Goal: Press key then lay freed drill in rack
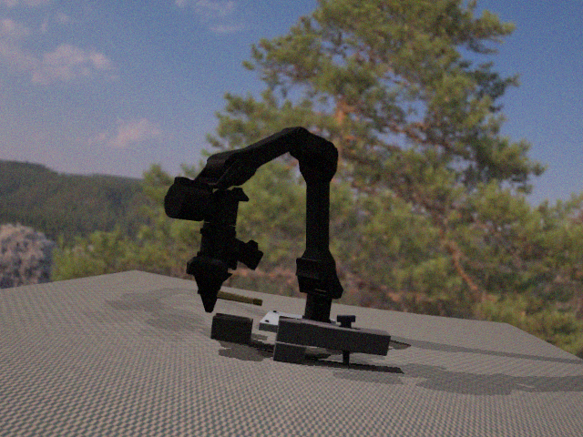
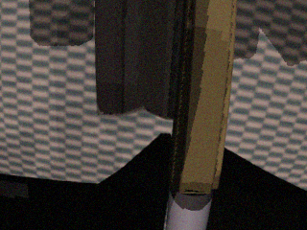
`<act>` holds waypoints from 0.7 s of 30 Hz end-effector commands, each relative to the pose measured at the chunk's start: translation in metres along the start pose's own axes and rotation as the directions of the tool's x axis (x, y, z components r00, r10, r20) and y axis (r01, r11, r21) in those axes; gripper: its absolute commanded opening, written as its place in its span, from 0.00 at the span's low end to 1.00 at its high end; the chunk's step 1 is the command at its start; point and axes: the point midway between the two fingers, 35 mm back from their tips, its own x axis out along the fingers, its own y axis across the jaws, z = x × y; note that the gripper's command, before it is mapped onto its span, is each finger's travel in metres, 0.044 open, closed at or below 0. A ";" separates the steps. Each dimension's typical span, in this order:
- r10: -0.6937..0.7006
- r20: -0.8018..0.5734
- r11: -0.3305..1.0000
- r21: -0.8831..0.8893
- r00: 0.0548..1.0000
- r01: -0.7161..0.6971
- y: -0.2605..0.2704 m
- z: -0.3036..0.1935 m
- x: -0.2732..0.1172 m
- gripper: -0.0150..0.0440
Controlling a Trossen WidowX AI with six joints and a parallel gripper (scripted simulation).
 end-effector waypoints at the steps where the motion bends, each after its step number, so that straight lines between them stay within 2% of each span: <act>1: -0.007 -0.010 1.000 -0.003 1.000 0.007 0.006 -0.002 -0.003 0.25; 11: -0.006 -0.010 1.000 -0.003 1.000 0.006 0.020 -0.007 -0.009 0.25; 21: -0.006 -0.010 1.000 -0.003 1.000 0.006 0.017 -0.006 0.011 0.25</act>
